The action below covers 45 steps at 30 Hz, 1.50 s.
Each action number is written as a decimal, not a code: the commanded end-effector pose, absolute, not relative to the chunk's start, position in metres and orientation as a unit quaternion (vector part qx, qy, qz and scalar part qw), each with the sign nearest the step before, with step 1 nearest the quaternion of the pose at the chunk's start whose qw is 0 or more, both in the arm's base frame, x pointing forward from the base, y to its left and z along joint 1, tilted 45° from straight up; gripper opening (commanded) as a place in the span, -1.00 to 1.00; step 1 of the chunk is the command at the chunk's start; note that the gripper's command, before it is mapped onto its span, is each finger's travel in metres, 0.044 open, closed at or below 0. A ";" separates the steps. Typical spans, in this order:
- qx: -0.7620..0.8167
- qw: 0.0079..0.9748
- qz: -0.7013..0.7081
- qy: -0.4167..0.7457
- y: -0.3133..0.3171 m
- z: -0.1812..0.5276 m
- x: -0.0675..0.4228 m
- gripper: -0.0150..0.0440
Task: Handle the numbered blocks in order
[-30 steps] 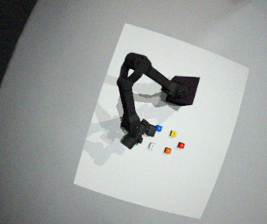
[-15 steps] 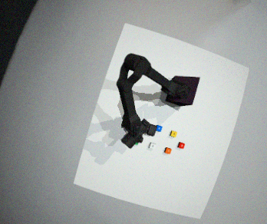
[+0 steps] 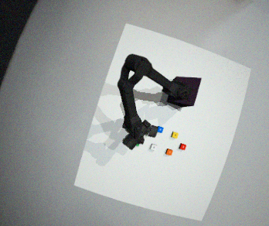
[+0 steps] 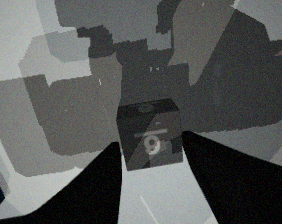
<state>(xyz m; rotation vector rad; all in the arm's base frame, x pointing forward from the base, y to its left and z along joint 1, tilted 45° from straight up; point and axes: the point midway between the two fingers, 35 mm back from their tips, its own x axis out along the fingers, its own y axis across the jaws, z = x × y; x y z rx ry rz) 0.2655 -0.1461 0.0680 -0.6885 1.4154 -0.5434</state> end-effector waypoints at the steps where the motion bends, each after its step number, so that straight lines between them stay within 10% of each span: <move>1: -0.306 0.673 -0.239 0.630 -0.146 0.067 0.265 -0.08; 45: -0.306 0.673 -0.239 0.630 -0.135 0.077 0.264 -0.08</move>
